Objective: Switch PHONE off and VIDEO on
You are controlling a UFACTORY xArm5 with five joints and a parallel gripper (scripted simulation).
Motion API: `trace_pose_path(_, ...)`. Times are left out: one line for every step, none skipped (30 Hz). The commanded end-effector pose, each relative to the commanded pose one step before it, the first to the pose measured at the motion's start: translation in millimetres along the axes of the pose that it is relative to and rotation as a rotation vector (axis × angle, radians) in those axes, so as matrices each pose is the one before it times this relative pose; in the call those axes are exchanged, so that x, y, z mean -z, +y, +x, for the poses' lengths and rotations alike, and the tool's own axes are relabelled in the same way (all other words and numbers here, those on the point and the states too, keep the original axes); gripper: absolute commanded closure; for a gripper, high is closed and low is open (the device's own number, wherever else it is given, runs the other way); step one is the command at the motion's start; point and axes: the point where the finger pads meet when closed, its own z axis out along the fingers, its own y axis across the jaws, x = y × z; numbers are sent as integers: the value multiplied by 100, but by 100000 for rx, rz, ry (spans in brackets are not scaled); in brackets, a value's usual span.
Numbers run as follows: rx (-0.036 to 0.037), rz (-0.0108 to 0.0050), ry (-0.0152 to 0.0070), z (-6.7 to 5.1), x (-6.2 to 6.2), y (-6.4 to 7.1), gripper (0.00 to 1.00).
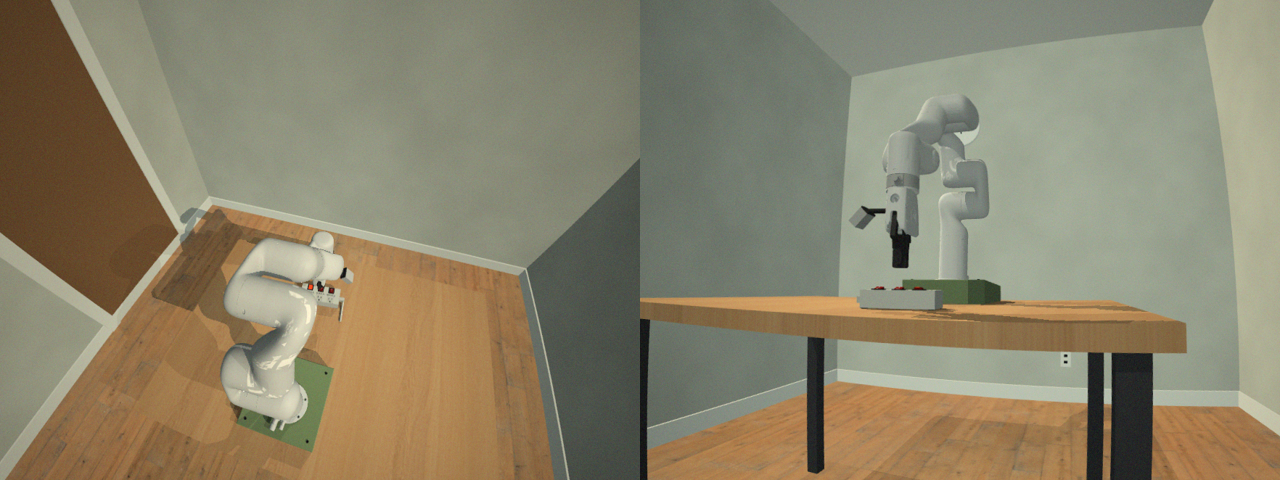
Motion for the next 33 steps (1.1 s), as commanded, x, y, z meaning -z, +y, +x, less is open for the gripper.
trace_pose_path(-2,376,21,21,-332,-131,100)
trace_pose_path(0,0,0,-2,-114,-1,100)
trace_pose_path(0,0,0,0,0,0,100)
trace_pose_path(0,0,0,0,0,0,100)
trace_pose_path(0,0,0,-2,-119,0,100)
trace_pose_path(0,0,0,-2,-123,0,100)
trace_pose_path(0,0,0,-2,-126,0,100)
trace_pose_path(0,0,0,-2,-129,1,100)
trace_pose_path(0,0,0,-2,-131,1,100)
trace_pose_path(0,0,0,-2,-134,-1,100)
trace_pose_path(0,0,0,-2,-136,-1,100)
trace_pose_path(0,0,0,-3,-136,-1,100)
trace_pose_path(0,0,0,-3,-136,0,100)
trace_pose_path(0,0,0,-3,-136,0,100)
trace_pose_path(0,0,0,-3,-134,1,100)
trace_pose_path(0,0,0,-2,-134,-1,100)
trace_pose_path(0,0,0,-2,-132,-1,100)
trace_pose_path(0,0,0,-2,-129,-1,100)
trace_pose_path(0,0,0,-2,-125,0,100)
trace_pose_path(0,0,0,0,0,0,100)
trace_pose_path(0,0,0,0,0,0,100)
trace_pose_path(0,0,0,-2,-121,0,100)
trace_pose_path(0,0,0,-2,-117,0,100)
trace_pose_path(0,0,0,-2,-112,1,100)
trace_pose_path(0,0,0,-2,-107,0,100)
trace_pose_path(0,0,0,-2,-101,-1,100)
trace_pose_path(0,0,0,-2,-95,-1,100)
trace_pose_path(0,0,0,-2,-89,-1,100)
trace_pose_path(0,0,0,-2,-82,0,100)
trace_pose_path(0,0,0,-1,-75,0,100)
trace_pose_path(0,0,0,-1,-68,0,100)
trace_pose_path(0,0,0,-1,-61,0,100)
trace_pose_path(0,0,0,-1,-54,0,100)
